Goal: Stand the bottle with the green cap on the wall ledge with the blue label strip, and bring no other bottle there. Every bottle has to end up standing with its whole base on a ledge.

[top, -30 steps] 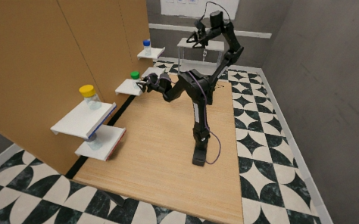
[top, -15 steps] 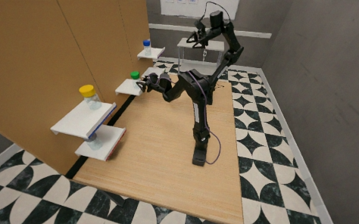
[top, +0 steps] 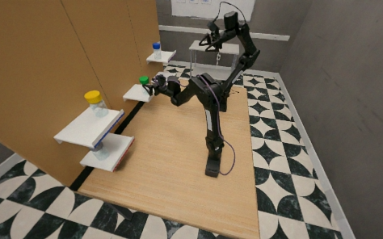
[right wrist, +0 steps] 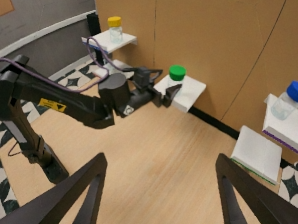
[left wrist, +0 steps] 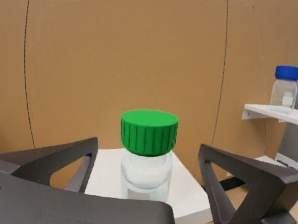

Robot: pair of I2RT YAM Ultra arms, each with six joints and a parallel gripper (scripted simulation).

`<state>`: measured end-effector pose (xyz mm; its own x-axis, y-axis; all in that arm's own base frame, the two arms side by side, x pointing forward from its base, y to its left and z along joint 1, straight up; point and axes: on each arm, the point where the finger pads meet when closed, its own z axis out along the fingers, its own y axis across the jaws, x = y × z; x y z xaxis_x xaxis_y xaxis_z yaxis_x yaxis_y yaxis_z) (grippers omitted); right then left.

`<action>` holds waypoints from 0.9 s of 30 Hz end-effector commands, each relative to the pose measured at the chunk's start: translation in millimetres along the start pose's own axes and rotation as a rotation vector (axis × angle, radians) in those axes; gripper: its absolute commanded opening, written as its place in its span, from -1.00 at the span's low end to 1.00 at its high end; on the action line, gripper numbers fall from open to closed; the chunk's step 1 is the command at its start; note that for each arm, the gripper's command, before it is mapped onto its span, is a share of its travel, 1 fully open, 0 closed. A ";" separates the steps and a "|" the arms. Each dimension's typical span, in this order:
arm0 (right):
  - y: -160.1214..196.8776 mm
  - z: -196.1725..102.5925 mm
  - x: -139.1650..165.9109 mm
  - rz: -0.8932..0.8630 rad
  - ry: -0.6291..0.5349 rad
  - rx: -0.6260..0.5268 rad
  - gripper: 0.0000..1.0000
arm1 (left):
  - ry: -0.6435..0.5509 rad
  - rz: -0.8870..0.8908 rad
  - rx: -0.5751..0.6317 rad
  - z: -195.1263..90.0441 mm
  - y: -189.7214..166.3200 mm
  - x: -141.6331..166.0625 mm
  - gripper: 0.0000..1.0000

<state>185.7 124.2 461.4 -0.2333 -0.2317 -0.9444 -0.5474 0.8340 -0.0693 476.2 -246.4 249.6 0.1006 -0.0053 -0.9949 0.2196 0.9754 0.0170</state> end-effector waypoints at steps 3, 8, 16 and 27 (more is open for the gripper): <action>0.9 1.6 -1.3 0.006 0.008 -0.003 0.78 | -0.044 -0.023 0.000 15.4 1.4 -21.0 0.87; 0.9 1.6 -1.3 0.006 0.008 -0.003 0.78 | -0.045 -0.024 0.000 21.4 1.5 -21.6 0.87; 0.9 1.6 -1.3 0.006 0.008 -0.003 0.78 | -0.041 -0.022 0.000 32.0 1.5 -20.8 0.87; 0.9 1.6 -1.3 0.006 0.008 -0.003 0.78 | -0.062 -0.029 -0.003 33.2 2.1 -29.2 0.87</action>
<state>185.7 124.2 461.4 -0.2333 -0.2317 -0.9444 -0.5474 0.8340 -0.0693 501.4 -251.9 251.4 0.0971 -0.0038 -0.9953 0.2199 0.9754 0.0178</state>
